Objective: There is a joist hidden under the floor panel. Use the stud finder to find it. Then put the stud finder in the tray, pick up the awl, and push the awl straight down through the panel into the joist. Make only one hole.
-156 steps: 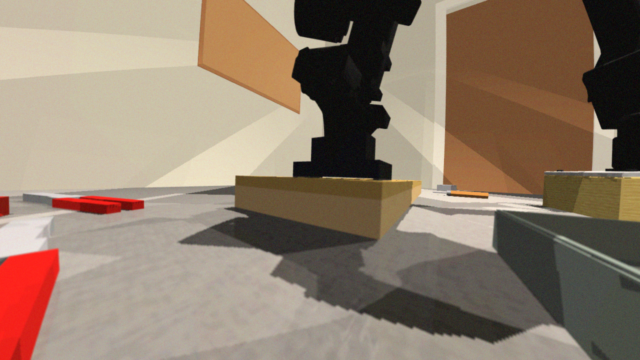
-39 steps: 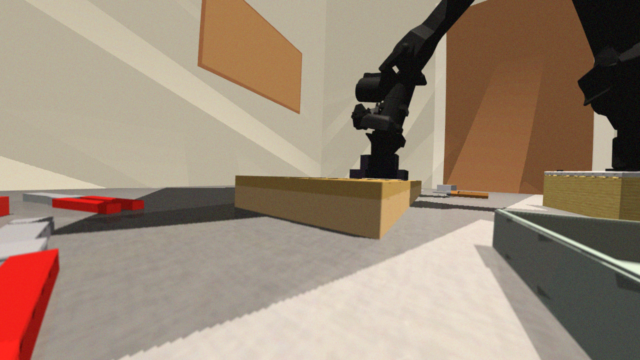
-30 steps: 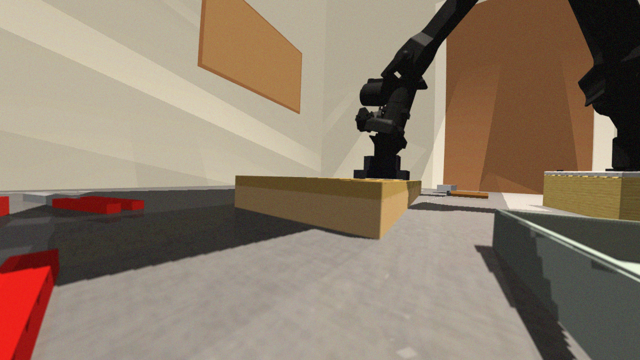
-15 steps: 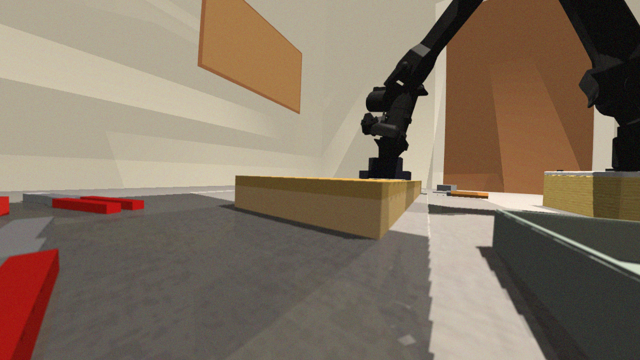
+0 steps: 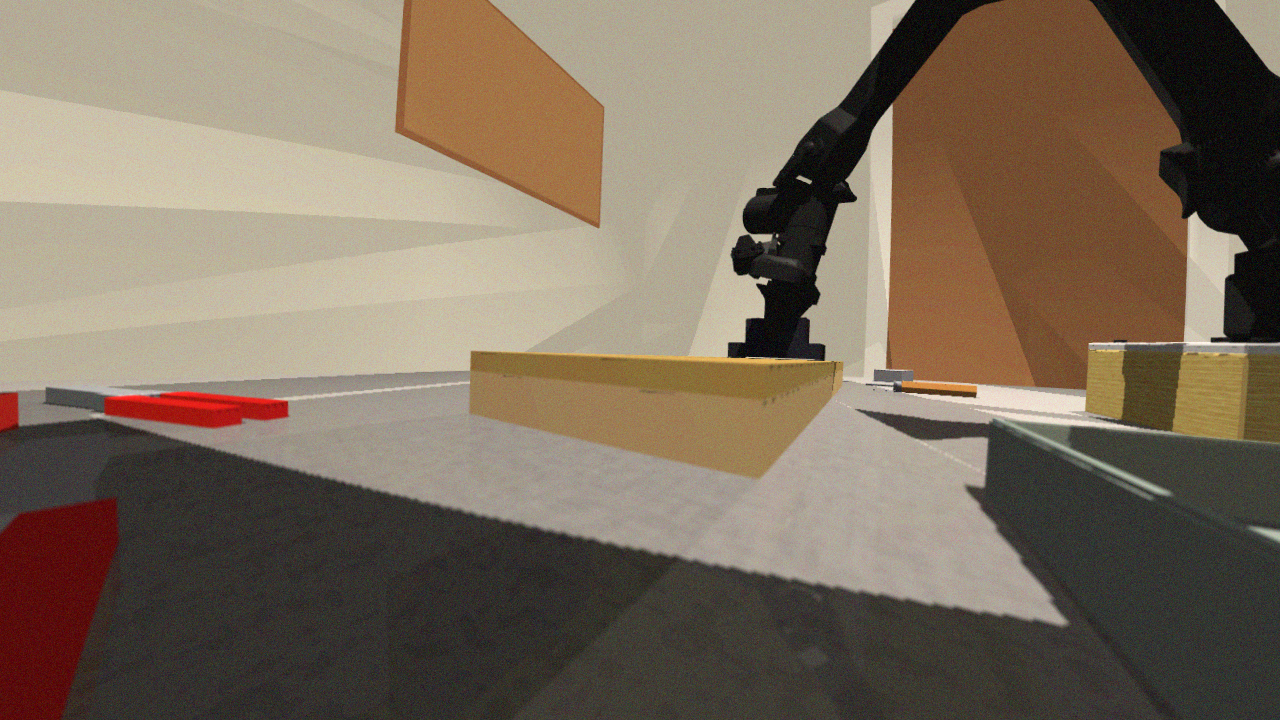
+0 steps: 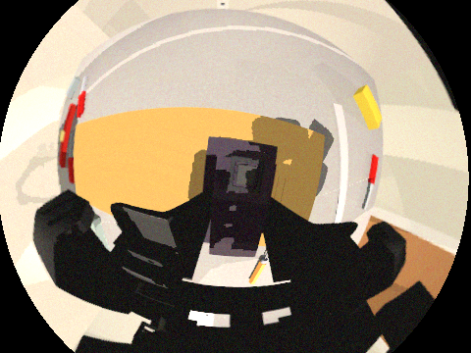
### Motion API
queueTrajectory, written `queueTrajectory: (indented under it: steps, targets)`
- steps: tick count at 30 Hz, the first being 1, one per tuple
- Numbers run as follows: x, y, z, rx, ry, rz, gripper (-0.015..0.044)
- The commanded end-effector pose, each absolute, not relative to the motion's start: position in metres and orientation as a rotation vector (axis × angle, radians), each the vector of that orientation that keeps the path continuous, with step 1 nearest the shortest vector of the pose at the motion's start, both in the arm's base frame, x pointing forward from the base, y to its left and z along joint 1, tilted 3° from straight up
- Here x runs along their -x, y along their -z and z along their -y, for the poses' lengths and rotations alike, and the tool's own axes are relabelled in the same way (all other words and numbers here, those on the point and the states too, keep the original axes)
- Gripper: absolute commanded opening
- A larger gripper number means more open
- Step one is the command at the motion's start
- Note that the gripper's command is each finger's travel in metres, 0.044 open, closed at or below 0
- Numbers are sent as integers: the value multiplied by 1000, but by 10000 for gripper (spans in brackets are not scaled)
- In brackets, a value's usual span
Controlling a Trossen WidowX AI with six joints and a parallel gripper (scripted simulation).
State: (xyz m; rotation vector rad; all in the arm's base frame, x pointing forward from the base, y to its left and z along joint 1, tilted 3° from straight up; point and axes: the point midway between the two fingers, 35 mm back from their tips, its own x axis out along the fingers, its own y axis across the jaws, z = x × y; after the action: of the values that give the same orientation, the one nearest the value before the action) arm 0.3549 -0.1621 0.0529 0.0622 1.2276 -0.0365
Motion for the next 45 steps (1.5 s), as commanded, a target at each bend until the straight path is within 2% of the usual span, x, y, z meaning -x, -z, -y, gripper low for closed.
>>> queueTrajectory:
  steps: [1, 21, 32, 45]
  targets:
    - [-355, -52, 174, -60, 35, -1229, 0]
    - [-351, -51, 226, -56, 38, -1230, 0]
    - [-351, -53, 221, -59, 43, -1229, 0]
    - [-351, -112, 228, -56, 40, -1229, 0]
